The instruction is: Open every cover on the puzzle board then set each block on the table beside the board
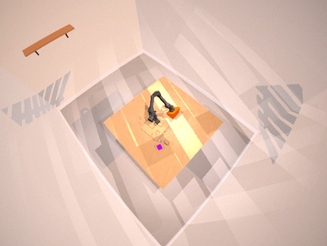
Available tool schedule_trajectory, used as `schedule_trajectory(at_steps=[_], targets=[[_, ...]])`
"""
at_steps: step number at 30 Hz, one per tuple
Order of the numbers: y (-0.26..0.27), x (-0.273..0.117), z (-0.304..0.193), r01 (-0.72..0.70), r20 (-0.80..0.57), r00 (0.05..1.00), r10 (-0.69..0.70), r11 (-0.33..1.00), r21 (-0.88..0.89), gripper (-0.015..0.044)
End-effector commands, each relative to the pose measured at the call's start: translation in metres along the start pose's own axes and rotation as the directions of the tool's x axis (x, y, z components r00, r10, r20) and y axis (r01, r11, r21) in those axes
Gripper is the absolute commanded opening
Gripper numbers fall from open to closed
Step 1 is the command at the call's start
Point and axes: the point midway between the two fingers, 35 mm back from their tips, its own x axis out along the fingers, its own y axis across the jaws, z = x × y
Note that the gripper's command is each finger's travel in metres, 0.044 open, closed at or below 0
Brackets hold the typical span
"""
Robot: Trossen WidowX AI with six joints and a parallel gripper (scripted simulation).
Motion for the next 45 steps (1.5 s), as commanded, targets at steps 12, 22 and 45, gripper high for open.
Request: schedule_trajectory(at_steps=[12,22,45], targets=[[-0.036,-0.001,0.054,0.003,0.003,1.0,-0.028,0.233,0.972,0.0],[-0.036,-0.001,0.054,0.003,0.003,1.0,-0.028,0.233,0.972,0.0],[-0.036,-0.001,0.054,0.003,0.003,1.0,-0.028,0.233,0.972,0.0]])
